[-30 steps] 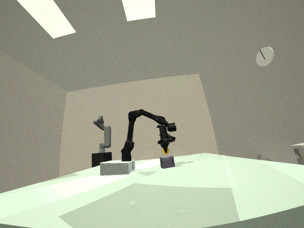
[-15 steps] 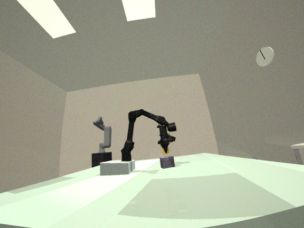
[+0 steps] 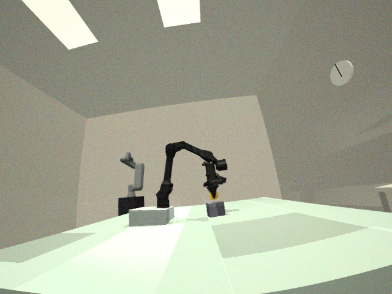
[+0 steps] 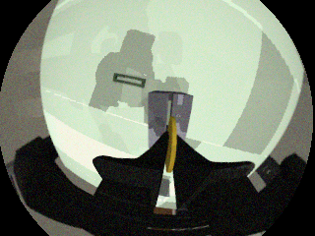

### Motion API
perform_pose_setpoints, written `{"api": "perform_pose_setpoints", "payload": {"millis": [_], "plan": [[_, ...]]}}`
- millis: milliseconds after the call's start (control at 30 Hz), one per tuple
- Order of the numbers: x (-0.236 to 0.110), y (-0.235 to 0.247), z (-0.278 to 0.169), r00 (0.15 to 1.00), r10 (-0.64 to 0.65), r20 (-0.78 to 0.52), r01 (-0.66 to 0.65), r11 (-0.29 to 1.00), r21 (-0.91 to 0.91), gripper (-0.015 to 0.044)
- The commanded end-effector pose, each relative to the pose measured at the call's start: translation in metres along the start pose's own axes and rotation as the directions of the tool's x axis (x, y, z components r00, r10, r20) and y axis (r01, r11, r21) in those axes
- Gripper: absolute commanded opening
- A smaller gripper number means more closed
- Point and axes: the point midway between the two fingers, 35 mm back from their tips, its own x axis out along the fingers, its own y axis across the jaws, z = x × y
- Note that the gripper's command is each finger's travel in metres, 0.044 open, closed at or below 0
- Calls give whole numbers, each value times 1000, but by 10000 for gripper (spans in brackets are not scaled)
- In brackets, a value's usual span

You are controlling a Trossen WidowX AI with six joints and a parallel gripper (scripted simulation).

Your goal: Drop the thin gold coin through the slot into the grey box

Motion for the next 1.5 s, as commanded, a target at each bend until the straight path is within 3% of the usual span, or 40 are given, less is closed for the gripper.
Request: {"api": "perform_pose_setpoints", "payload": {"millis": [0, 700, 900, 1200, 1467], "plan": [[3, 0, -1, 1000, 1, -4, -1, 1000, 4, 0], [14, 0, -1, 1000, 1, -4, -1, 1000, 5, 0], [11, 0, 0, 1000, 0, 0, 0, 1000, 0, 157], [11, 0, 0, 1000, 0, 0, 0, 1000, 0, 161], [-9, 0, 0, 1000, 0, 0, 0, 1000, 0, 371]]}}
